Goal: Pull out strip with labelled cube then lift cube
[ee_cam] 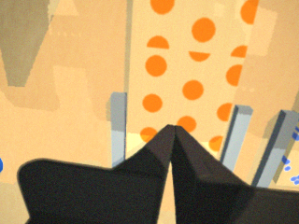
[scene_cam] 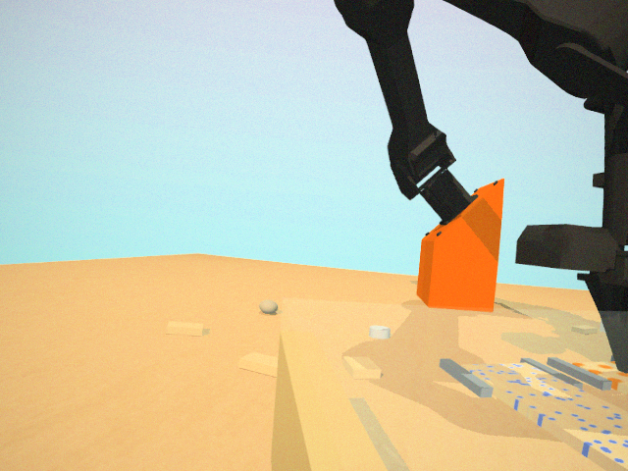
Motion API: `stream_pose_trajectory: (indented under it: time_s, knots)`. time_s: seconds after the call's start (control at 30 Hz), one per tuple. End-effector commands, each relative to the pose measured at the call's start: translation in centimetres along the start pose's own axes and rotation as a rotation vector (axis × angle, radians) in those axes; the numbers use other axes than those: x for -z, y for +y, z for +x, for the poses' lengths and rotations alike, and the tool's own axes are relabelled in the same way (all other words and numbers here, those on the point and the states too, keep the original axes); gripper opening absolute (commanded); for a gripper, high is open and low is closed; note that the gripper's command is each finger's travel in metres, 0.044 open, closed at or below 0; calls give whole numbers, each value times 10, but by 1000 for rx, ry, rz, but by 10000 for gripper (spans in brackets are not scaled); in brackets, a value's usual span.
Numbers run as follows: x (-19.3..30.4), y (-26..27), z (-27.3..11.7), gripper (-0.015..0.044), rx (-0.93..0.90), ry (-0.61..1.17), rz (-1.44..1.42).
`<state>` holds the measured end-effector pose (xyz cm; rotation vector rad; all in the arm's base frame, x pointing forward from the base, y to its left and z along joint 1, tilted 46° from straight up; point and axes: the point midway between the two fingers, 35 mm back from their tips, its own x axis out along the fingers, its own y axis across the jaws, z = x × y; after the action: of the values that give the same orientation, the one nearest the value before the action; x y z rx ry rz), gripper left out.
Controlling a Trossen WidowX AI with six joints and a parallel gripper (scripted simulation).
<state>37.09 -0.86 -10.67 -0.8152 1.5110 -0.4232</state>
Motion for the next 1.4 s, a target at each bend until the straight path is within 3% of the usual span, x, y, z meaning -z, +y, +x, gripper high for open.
stream_pose_trajectory:
  time_s: [0.0, 1.37]
  knots:
    - [0, -1, 5, 0, 4, 10, 1]
    - [48, 0, 7, 0, 4, 12, -1]
